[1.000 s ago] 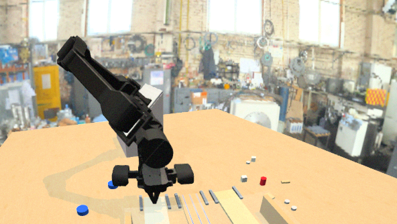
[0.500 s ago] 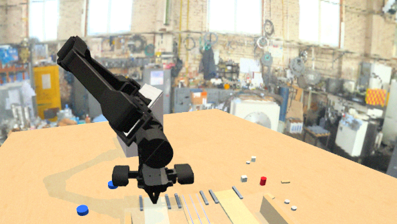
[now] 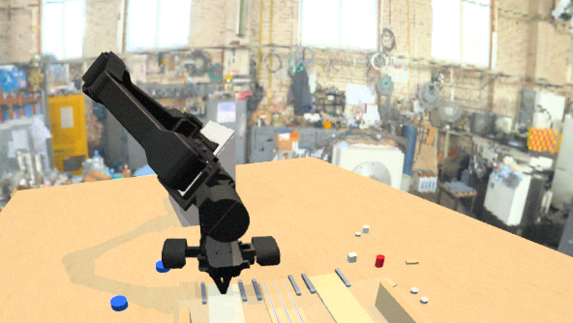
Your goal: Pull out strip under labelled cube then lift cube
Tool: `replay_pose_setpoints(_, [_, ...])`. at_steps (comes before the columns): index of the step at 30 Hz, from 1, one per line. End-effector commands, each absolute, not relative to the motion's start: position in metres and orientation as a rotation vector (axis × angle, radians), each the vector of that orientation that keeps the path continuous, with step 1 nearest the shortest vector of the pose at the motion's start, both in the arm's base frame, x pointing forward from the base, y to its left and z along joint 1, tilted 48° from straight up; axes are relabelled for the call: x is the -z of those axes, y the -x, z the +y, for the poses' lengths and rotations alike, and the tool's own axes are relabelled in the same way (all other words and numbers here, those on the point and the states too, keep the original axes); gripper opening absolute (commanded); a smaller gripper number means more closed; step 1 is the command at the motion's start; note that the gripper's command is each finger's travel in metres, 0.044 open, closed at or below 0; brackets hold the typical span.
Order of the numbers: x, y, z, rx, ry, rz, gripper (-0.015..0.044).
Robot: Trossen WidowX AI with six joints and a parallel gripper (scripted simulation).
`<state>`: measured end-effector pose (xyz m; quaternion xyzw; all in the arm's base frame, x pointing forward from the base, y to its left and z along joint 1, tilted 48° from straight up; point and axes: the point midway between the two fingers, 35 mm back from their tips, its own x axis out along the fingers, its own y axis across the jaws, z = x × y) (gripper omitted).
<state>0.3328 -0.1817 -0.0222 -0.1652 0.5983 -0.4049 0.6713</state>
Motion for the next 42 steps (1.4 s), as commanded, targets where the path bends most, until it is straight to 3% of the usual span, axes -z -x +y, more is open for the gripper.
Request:
replay_pose_setpoints(1, [0.025,-0.326,-0.182,0.911,0.37,1.357,0.0])
replay_pose_setpoints(42, [0.04,-0.267,-0.168,0.91,0.371,1.36,0.0])
